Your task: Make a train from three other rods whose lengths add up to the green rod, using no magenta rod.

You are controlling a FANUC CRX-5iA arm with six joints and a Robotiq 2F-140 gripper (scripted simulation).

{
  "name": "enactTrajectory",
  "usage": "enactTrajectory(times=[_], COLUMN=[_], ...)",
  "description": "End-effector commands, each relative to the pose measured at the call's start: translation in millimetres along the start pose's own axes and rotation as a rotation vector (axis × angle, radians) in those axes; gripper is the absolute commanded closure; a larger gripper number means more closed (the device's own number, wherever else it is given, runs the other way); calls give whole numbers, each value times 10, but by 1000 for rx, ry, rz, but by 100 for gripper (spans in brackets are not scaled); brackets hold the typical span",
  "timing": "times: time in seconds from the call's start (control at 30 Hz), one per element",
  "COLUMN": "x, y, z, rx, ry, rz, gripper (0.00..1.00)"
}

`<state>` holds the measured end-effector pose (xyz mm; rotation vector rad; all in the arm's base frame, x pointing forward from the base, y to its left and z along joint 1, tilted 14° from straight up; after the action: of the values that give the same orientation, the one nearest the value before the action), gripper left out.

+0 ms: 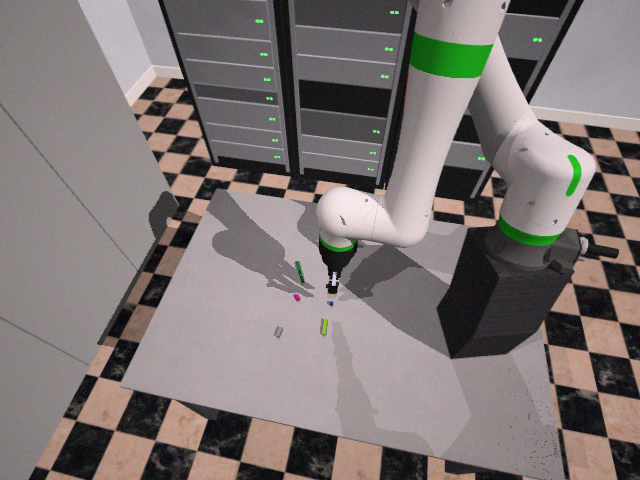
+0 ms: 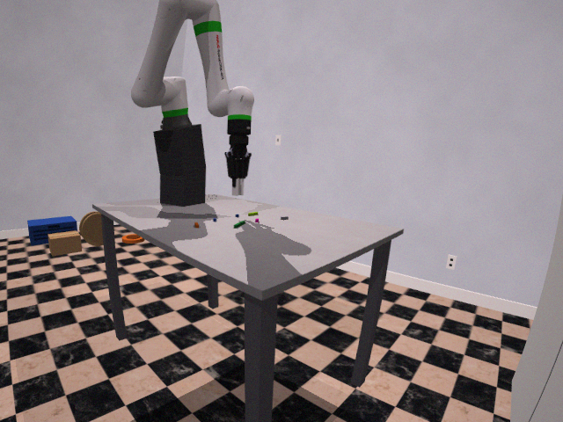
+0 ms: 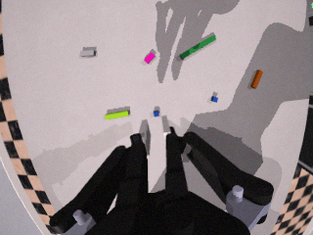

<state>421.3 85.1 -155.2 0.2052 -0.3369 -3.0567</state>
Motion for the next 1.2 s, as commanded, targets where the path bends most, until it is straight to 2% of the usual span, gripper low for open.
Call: enactTrajectory(times=[0.0,0.07,0.1,0.87,1.17], x=[-37,-37,-37,-45,-383], y=[-7,-7,-7,-11,-192], z=[58,60,60,59,14], rx=[8,8,8,9,25], ry=[-30,-30,-30,-29,-9], rz=[2,2,2,-6,-336], gripper=[85,85,0,0,0])
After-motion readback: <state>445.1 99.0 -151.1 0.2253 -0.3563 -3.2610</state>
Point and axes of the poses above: the point where the finger pads meet when closed, its own z axis back along the fingers, its own y axis across the jaws, x = y × z, the point moved 8 cm from there along z, back along the fingers, and after that the axes turned 13 degrees about -z, right-handed, at the moved point
